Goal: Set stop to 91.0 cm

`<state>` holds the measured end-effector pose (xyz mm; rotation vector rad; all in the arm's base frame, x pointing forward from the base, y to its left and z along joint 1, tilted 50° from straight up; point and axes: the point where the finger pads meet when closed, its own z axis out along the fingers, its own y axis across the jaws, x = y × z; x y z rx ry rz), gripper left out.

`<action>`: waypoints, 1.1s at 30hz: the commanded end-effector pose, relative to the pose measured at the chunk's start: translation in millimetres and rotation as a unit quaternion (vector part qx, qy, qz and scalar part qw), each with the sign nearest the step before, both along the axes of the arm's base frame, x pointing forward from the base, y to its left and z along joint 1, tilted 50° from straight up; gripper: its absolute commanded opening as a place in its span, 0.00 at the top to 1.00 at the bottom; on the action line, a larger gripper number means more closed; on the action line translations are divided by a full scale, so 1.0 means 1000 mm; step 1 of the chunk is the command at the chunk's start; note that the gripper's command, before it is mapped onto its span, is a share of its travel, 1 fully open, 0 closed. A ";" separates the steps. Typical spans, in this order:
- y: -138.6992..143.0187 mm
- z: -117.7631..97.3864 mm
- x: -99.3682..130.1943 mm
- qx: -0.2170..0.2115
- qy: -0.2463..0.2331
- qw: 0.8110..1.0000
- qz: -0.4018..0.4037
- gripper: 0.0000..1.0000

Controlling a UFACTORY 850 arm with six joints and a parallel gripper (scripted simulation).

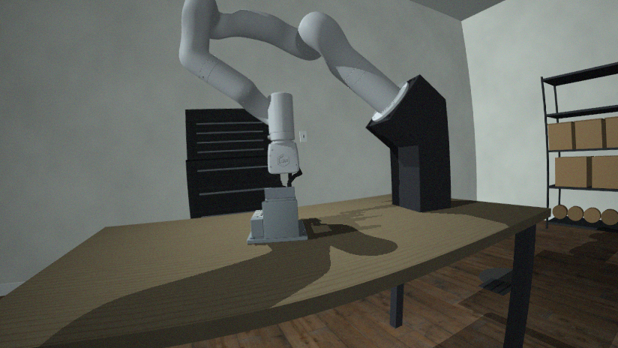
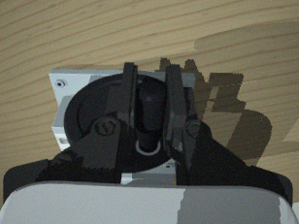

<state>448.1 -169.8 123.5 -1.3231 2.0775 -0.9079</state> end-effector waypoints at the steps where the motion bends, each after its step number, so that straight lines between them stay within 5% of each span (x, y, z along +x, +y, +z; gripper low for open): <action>1: 0.001 -0.007 -0.001 0.000 0.000 1.000 0.000 0.94; 22: -0.006 -0.039 0.021 0.000 0.000 1.000 0.000 0.94; 33: -0.017 -0.037 0.045 0.000 0.000 1.000 0.000 0.94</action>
